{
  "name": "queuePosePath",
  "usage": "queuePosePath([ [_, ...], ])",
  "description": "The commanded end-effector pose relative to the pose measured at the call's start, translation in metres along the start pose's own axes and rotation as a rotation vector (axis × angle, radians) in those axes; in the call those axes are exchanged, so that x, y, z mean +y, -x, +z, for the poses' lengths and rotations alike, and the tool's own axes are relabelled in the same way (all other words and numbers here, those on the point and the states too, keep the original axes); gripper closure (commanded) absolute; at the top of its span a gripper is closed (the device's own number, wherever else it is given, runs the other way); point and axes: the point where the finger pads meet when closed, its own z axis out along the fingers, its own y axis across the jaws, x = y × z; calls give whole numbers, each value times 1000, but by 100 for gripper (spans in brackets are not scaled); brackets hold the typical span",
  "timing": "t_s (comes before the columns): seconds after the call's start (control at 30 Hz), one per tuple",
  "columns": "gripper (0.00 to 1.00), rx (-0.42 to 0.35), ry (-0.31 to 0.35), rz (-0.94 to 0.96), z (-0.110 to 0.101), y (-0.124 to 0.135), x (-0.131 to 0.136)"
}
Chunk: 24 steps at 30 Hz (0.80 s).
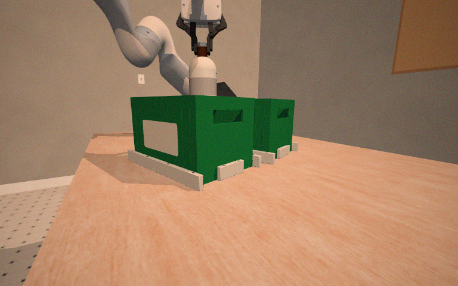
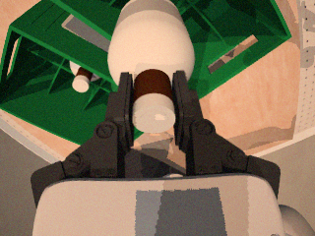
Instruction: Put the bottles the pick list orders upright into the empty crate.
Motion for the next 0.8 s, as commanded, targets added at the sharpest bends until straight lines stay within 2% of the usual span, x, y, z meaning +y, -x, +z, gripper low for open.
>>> queuePosePath([
  [0.0, 100, 1, -1, 1, -9, 0, 0],
  [0.47, 100, 1, -1, 1, -29, 0, 0],
  [0.77, 100, 1, -1, 1, -30, 0, 0],
])
